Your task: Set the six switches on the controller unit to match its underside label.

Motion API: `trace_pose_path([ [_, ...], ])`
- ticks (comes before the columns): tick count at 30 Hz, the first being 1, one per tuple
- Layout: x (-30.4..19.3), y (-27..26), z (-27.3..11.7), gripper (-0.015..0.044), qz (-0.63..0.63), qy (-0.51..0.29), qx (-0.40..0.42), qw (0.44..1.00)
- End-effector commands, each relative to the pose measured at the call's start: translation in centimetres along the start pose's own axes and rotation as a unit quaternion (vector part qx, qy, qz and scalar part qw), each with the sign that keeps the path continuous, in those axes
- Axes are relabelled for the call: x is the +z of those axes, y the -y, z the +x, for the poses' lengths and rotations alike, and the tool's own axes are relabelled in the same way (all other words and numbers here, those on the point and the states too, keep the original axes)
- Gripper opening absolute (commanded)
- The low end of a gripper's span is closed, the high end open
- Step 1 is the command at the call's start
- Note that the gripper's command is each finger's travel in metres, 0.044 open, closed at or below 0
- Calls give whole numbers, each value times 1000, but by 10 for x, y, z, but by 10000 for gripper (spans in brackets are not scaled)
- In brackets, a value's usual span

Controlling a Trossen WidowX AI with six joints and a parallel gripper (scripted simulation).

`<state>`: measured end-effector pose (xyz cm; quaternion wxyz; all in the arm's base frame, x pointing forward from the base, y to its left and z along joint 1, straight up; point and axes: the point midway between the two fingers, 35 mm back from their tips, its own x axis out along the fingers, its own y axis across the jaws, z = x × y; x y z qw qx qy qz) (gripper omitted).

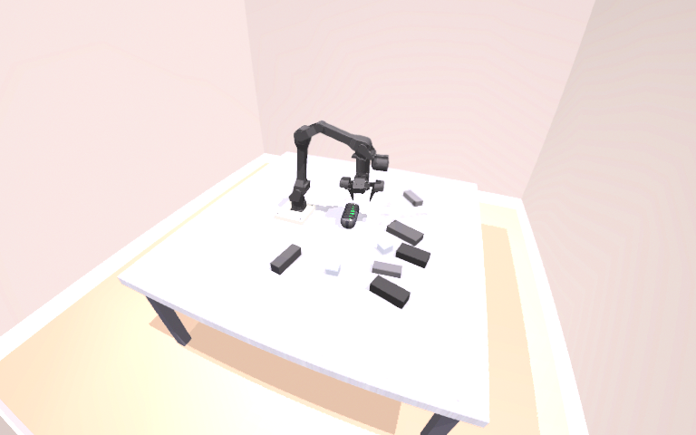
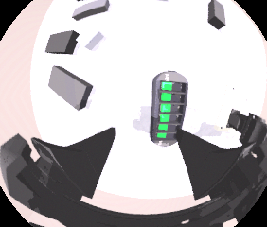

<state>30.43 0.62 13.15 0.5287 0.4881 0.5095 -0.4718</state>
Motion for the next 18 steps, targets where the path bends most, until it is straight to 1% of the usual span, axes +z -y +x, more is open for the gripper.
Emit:
trace_pose_path([
  [1, 0, 0, 0, 440, 0, 0, 0, 1000],
  [3, 0, 0, 0, 440, 0, 0, 0, 1000],
  [5, 3, 4, 1, 387, -1, -2, 5, 1000],
  [10, 21, 34, 11, 256, -5, -11, 44, 999],
  [18, 42, 86, 39, 46, -5, -6, 112, 994],
])
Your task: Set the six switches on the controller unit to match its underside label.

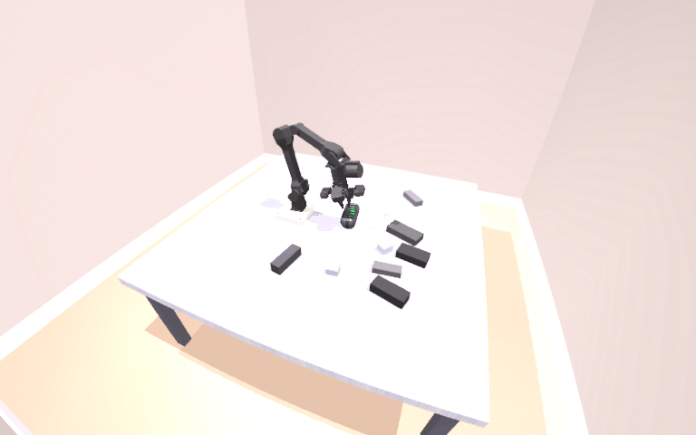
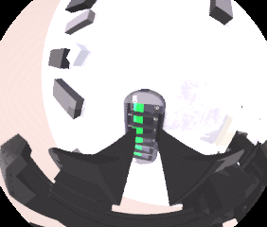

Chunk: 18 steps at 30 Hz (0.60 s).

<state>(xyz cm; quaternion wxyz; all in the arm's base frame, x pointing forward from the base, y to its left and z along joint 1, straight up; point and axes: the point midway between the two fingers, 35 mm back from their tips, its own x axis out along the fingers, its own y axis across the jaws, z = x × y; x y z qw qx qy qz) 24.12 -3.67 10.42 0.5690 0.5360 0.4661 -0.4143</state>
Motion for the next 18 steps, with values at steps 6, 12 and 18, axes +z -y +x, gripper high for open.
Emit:
trace_pose_path([
  [6, 10, 45, 21, 0, -1, 12, 46, 999],
  [12, 10, 45, 22, 0, -1, 11, 46, 999],
  [18, 11, 47, 32, 0, -1, 11, 46, 999],
])
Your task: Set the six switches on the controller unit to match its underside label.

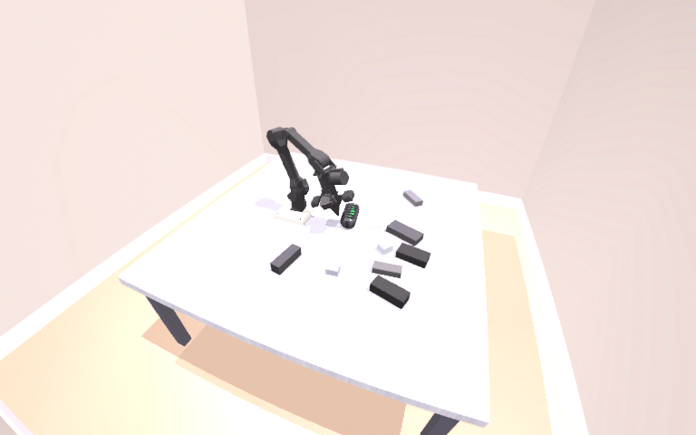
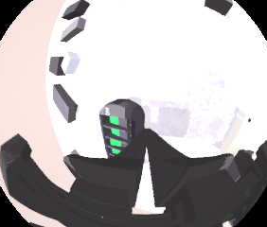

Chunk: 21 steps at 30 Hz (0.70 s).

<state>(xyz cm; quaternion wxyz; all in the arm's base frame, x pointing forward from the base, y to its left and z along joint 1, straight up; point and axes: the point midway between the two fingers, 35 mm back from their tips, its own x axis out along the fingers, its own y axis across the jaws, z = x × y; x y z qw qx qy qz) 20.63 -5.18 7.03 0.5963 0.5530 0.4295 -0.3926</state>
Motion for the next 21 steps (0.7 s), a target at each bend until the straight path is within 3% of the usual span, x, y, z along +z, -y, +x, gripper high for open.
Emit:
trace_pose_path([
  [1, -1, 5, 8, 0, -1, -4, -5, 1000],
  [21, 0, 16, 39, 0, 0, -7, -6, 1000],
])
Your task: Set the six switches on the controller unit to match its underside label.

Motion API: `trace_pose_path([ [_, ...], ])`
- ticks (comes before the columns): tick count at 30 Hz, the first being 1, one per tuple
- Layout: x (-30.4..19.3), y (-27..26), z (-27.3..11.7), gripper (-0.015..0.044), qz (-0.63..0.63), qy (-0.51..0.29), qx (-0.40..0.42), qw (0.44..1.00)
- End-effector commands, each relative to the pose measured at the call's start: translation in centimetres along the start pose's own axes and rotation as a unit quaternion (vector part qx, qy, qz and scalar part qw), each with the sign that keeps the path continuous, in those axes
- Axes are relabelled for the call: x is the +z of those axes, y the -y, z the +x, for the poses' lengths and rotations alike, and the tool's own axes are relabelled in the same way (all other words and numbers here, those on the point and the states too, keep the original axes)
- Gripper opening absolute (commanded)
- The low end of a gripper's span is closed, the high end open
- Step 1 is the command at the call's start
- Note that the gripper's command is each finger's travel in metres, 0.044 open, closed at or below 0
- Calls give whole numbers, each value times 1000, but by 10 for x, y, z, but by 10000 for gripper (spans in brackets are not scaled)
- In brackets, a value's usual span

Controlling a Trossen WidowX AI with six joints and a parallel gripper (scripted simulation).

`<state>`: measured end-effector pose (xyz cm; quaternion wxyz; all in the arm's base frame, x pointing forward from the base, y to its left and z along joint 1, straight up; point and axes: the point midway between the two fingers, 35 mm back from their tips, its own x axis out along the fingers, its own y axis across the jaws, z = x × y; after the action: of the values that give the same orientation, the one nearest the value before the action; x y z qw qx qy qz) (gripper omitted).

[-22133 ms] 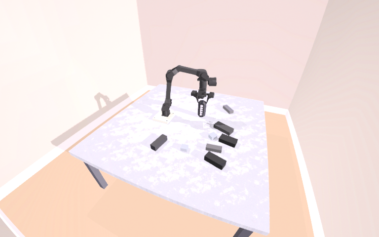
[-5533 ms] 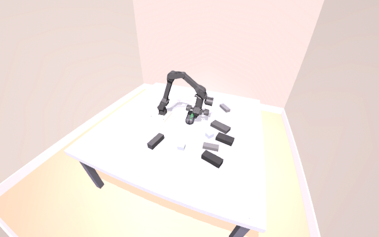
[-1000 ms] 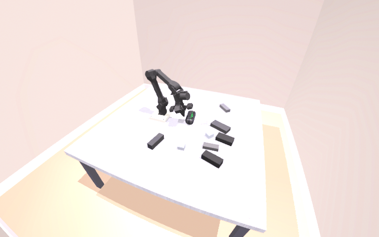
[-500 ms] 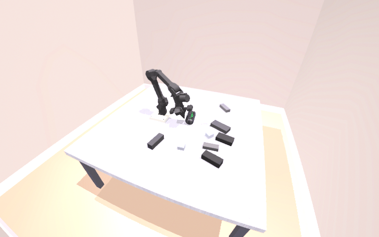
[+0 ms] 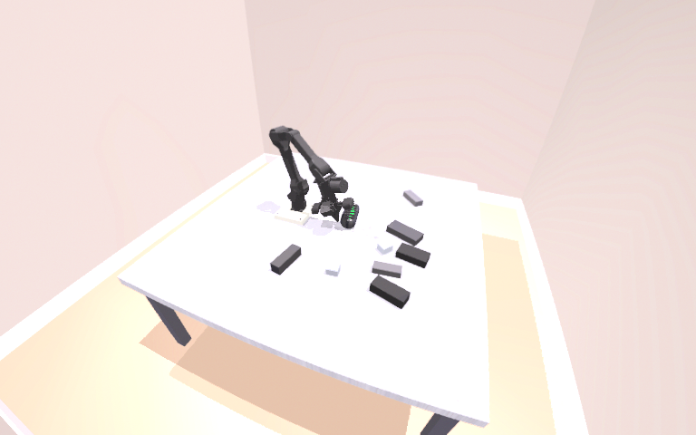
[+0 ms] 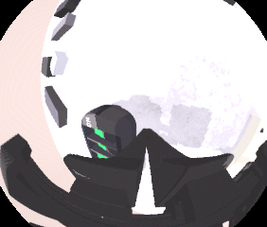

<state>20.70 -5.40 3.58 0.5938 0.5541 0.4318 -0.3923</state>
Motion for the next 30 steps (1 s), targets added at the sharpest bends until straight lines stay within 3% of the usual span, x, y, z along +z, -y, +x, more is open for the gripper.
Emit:
trace_pose_path([
  [1, -2, 6, 7, 0, -1, -4, -5, 1000],
  [30, -2, 0, 15, 0, -1, -5, -5, 1000],
])
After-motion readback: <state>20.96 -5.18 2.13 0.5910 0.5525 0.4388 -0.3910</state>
